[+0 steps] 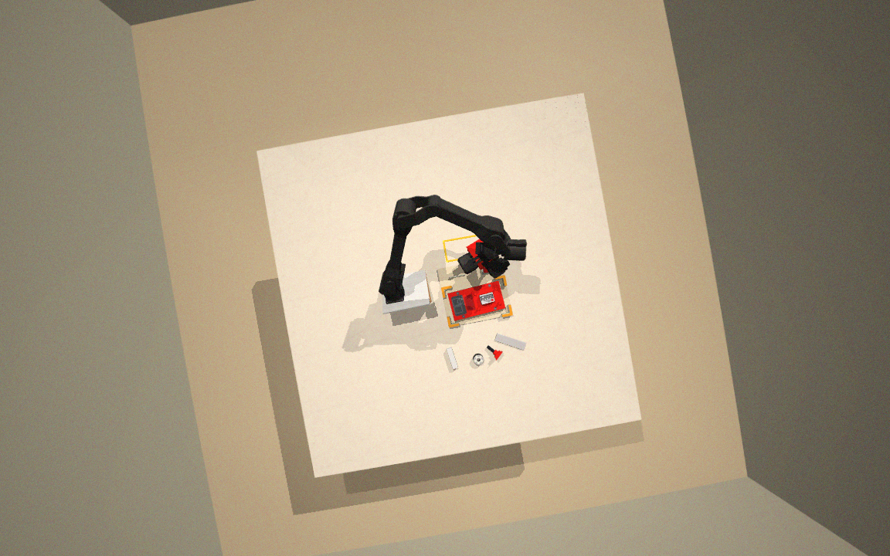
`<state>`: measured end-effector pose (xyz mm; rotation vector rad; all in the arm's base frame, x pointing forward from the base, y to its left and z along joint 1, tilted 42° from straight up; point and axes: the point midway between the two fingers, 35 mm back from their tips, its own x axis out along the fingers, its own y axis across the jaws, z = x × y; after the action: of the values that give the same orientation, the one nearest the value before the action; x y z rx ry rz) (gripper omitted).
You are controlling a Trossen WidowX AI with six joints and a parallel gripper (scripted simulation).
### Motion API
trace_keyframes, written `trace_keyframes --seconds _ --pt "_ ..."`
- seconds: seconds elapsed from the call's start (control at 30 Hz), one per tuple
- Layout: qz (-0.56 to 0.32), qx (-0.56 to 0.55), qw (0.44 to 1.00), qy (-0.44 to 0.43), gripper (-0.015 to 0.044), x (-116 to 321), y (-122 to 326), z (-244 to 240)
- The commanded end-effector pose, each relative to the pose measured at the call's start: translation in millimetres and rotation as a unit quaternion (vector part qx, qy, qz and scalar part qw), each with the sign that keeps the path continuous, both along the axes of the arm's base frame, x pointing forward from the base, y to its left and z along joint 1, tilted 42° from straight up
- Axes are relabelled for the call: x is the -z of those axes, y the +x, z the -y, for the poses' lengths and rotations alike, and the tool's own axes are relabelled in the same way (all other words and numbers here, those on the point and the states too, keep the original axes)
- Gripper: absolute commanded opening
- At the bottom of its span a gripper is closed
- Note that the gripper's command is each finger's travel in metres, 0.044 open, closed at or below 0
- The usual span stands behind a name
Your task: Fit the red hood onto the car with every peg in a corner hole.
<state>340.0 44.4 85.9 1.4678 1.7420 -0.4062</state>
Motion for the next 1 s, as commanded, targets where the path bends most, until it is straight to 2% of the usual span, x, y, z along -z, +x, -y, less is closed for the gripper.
trace_keyframes --seconds 0.0,0.37,0.97 --pt "0.003 0.000 1.000 -0.002 0.0000 -8.9 0.9 8.7" --pt "0.005 -0.006 1.000 -0.002 0.0000 -18.0 1.1 19.2" --pt "0.113 -0.189 0.975 -0.019 0.0000 22.7 15.8 66.5"
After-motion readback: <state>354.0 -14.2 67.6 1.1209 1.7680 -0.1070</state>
